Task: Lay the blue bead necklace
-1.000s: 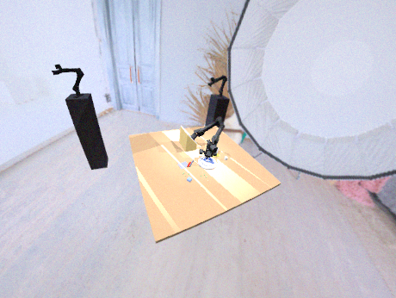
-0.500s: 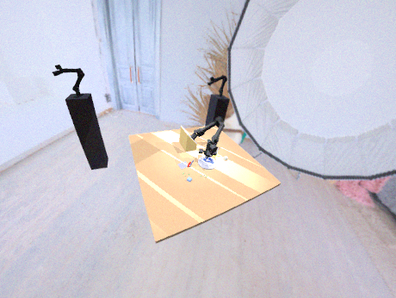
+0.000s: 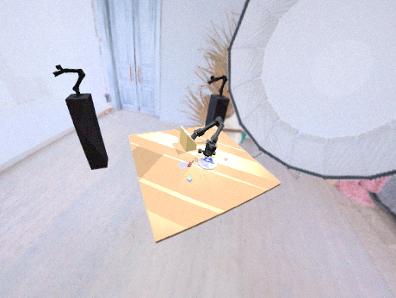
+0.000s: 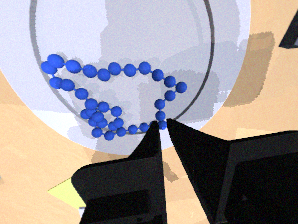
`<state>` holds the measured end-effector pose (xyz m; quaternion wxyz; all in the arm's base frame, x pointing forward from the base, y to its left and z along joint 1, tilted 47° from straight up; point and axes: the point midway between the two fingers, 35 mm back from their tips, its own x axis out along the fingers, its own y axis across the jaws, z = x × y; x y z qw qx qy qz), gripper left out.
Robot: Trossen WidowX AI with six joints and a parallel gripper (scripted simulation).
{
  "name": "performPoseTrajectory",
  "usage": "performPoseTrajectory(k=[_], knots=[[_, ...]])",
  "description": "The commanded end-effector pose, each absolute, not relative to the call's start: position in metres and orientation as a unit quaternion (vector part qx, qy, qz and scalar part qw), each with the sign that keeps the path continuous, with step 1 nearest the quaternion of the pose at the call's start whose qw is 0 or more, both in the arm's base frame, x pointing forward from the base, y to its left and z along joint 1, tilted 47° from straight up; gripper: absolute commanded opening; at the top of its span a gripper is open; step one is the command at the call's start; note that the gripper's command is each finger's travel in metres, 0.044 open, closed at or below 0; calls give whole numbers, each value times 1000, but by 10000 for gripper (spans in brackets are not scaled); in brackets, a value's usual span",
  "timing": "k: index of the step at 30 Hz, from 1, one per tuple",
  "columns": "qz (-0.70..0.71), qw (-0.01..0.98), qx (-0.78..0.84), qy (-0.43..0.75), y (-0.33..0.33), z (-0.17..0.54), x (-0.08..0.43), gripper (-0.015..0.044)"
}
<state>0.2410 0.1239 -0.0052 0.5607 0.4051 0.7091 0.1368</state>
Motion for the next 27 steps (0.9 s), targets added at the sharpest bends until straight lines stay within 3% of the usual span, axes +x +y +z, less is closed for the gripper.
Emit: performPoseTrajectory(k=[1, 16, 27], knots=[[137, 561, 405, 709, 124, -5, 241, 52], [136, 559, 406, 710, 122, -4, 240, 440], [137, 558, 406, 710, 120, -2, 240, 440]])
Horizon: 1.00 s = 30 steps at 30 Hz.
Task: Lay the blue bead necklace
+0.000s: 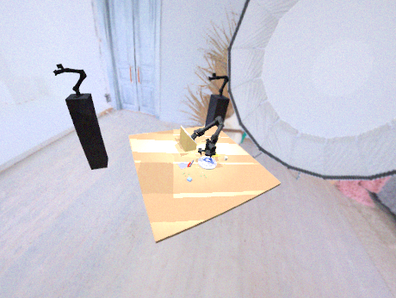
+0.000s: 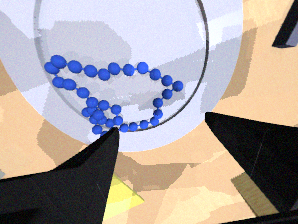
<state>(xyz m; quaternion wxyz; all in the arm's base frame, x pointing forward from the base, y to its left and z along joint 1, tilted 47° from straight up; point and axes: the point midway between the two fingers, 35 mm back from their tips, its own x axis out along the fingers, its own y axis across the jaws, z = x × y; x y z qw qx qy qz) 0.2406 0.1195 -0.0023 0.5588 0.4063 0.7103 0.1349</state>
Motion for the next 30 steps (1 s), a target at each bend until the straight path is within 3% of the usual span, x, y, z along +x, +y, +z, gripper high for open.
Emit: performPoseTrajectory(k=[1, 23, 30], knots=[[137, 558, 406, 710, 120, -2, 240, 440], [137, 558, 406, 710, 120, -2, 240, 440], [49, 505, 471, 721, 96, 17, 251, 256]])
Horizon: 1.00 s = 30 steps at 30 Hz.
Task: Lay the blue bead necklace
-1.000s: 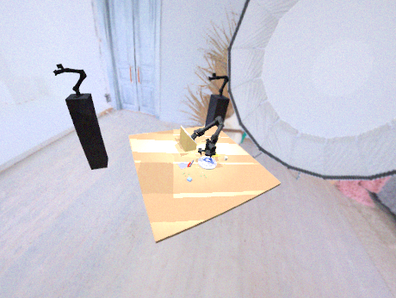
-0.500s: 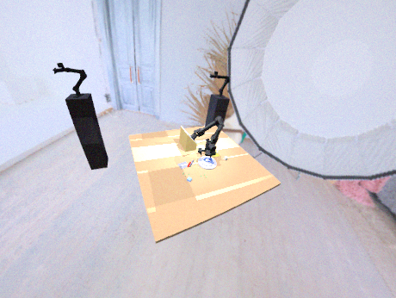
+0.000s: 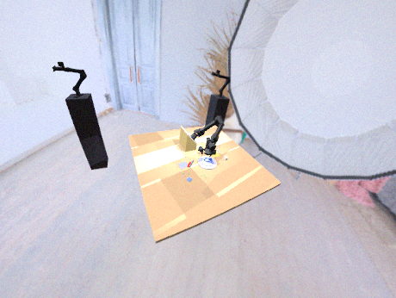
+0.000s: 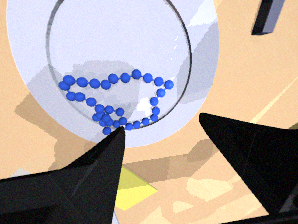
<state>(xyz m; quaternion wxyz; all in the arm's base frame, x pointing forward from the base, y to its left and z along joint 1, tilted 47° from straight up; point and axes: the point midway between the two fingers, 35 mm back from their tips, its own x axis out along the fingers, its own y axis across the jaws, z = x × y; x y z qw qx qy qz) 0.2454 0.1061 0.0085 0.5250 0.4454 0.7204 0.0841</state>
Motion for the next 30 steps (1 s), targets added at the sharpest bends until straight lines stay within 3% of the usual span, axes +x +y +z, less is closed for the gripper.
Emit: performPoseTrajectory(k=[1, 6, 30], knots=[[46, 504, 473, 722, 95, 18, 251, 230], [46, 504, 473, 722, 96, 17, 251, 120], [47, 504, 473, 721, 119, -5, 250, 120]])
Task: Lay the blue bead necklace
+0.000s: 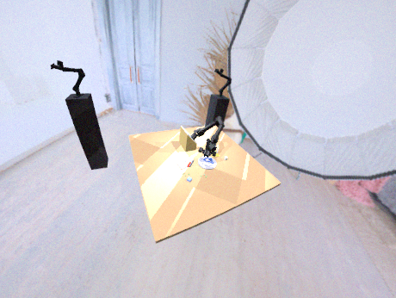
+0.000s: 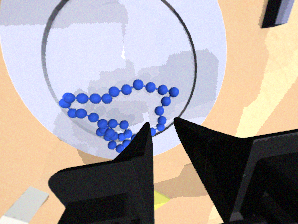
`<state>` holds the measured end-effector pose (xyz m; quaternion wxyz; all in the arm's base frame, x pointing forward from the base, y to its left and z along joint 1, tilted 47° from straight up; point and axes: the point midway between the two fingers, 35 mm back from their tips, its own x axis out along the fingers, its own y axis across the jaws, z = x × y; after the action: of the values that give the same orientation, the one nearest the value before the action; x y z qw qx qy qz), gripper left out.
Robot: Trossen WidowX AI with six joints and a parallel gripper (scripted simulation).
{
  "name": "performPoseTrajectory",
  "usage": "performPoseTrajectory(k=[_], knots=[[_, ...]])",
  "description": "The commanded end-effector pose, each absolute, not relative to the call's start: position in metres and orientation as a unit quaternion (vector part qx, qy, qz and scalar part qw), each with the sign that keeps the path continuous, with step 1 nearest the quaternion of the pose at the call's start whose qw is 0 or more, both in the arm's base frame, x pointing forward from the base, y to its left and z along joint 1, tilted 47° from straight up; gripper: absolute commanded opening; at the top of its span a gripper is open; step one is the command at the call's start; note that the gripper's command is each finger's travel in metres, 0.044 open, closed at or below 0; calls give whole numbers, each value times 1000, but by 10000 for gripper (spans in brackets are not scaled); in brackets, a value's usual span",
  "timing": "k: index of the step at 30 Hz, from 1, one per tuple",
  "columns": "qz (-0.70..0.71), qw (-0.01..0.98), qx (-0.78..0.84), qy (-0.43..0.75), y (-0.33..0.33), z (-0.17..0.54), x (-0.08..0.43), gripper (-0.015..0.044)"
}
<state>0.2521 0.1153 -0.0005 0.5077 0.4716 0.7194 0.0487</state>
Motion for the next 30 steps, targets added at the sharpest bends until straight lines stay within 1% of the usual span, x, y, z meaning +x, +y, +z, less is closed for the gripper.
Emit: performPoseTrajectory(k=[1, 7, 11, 12, 30], knots=[[47, 504, 473, 721, 120, -6, 250, 120], [47, 503, 473, 722, 125, -9, 249, 120], [48, 506, 471, 721, 123, -8, 250, 15], [48, 506, 471, 721, 123, -8, 250, 0], [48, 506, 471, 721, 123, -8, 250, 0]])
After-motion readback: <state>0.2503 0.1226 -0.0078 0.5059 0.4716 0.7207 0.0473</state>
